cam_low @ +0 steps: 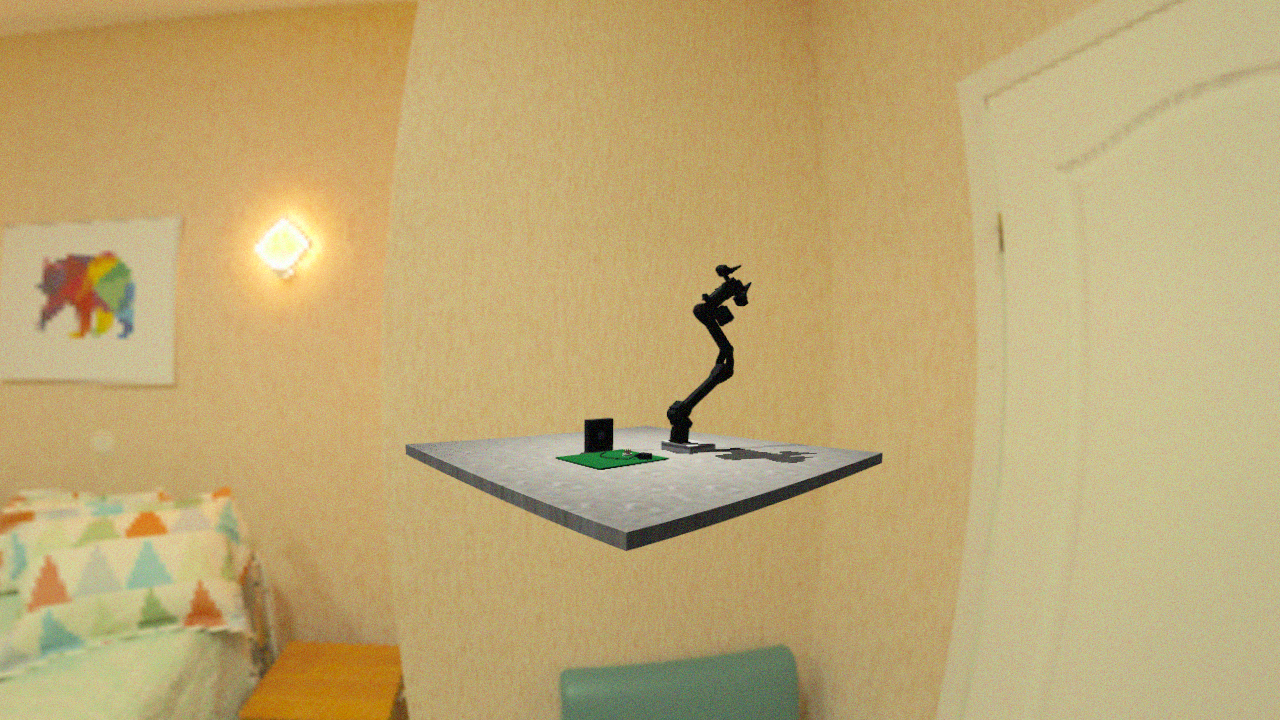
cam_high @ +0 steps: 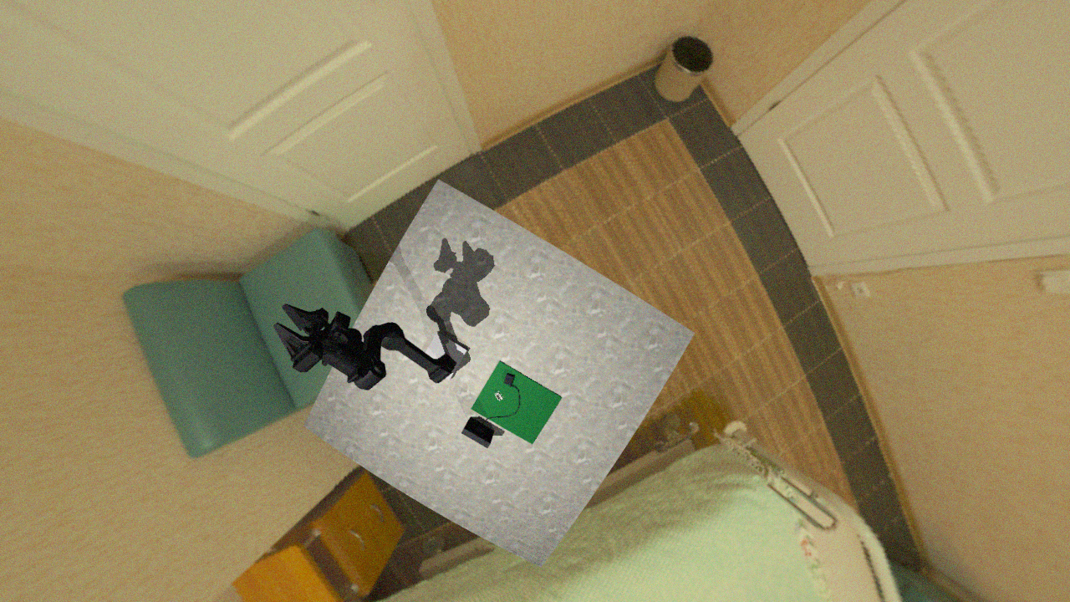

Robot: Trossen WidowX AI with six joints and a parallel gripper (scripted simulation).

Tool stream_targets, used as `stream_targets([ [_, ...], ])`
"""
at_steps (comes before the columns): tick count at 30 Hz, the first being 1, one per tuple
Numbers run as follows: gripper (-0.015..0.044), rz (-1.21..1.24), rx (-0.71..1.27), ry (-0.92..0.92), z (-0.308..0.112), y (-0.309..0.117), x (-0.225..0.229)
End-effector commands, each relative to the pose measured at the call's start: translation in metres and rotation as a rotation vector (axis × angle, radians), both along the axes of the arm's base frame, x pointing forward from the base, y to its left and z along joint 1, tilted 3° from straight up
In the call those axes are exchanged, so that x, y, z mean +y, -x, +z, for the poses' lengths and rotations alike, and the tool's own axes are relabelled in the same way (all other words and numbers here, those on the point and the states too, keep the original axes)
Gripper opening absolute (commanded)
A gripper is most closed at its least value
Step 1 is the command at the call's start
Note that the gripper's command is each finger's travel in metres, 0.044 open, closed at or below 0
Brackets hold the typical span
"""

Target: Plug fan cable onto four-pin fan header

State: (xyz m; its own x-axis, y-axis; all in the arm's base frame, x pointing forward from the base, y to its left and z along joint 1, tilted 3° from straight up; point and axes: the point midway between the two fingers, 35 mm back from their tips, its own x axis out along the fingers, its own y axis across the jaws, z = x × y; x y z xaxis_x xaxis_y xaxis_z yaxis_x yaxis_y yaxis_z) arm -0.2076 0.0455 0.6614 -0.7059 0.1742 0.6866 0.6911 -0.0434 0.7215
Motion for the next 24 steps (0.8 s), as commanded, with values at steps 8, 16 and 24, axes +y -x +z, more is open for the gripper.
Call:
stream_targets([
  [8,0.0335,0.077,0.142,0.045,0.018,-0.034,-0.008],
  [16,0.0210,0.365,0.571,0.117,0.052,-0.161,-0.031],
  [24,0.0210,0.611,0.860,0.132,0.053,-0.256,-0.041],
])
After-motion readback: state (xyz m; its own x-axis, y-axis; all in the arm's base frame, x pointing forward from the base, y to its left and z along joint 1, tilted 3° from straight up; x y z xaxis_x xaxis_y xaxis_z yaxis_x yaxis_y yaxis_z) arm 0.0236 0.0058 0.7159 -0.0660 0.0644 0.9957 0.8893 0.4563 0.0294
